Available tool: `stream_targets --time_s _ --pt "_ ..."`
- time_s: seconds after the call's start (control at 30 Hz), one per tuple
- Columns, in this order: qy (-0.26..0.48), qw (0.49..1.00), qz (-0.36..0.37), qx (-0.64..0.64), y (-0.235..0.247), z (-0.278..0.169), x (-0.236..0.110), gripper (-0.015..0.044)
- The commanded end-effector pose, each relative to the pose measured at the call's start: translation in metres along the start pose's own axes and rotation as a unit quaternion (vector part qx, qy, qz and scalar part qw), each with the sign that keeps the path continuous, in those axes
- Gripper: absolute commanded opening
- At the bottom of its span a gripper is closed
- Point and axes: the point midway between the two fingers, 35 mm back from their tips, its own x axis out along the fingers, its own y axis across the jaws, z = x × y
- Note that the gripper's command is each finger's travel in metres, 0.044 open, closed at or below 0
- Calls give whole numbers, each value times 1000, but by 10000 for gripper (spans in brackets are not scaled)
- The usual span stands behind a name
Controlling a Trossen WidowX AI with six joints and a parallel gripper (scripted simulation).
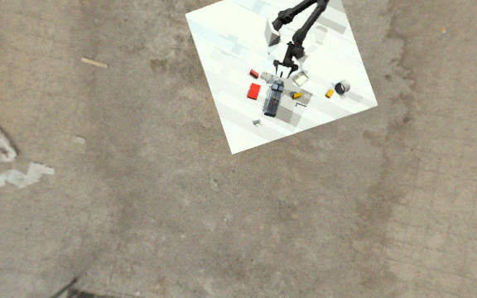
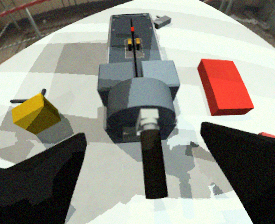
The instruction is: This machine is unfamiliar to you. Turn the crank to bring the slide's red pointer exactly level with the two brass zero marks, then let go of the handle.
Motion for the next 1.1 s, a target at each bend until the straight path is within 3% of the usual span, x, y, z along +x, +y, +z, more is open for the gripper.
stream_targets --time_s 0.0,0.53,1.07 --pt "4 1000 -6 5 -4 -9 6 440" --pt "4 1000 -5 6 -4 -26 20 440" --pt "4 1000 -5 6 -4 -26 20 20"
